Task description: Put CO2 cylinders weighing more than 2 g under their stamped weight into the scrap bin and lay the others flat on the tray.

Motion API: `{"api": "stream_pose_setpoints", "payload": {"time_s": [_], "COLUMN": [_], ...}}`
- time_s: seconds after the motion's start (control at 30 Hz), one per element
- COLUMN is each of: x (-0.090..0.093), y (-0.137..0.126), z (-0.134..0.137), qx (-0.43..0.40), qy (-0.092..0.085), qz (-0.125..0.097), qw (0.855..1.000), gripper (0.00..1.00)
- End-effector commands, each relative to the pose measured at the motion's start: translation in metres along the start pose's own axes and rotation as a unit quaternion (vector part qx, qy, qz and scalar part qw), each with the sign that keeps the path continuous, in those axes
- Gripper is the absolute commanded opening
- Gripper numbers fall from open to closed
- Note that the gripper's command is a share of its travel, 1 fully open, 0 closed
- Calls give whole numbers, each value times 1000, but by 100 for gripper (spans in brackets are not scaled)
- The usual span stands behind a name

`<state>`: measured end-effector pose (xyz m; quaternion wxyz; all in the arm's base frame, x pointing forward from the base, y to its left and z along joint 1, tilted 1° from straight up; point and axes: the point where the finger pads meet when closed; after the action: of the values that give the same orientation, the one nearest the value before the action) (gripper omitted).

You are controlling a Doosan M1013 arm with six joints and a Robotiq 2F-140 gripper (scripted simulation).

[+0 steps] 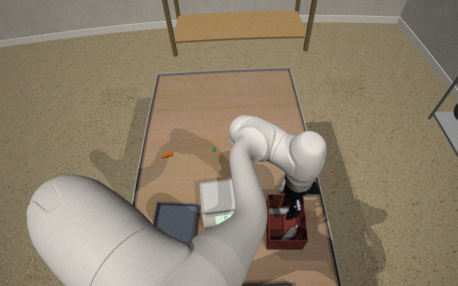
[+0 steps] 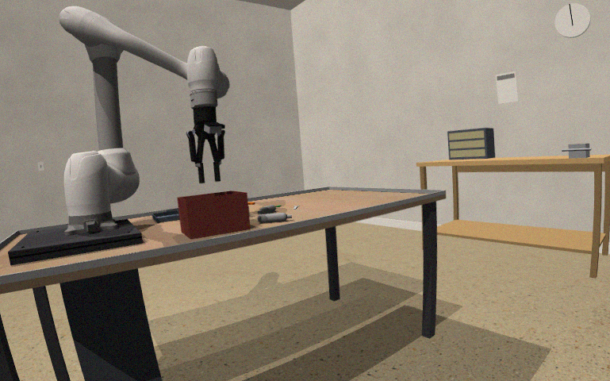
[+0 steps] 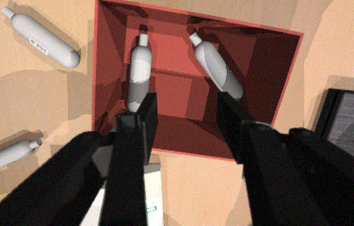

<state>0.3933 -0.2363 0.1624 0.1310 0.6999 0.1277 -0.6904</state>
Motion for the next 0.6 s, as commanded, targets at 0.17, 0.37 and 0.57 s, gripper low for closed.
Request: {"api": "stream_pose_setpoints", "payload": {"time_s": [0.17,0.37,0.57], "x": [-13,-13,-16], "y": [0,0,5], "z": [0,0,-23], "qx": [0,0,-75], "qy": [0,0,0], "qz": [0,0,0], "qw": [1000,1000,997], "gripper": [40,40,40]}}
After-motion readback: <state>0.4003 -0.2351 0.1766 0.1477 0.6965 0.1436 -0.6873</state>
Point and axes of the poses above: the point where the finger pads meet when closed, its own x axis out along the fingers, its own z axis across the jaws, y = z × x, and after that the axes turned 15 degrees about -x, right-handed
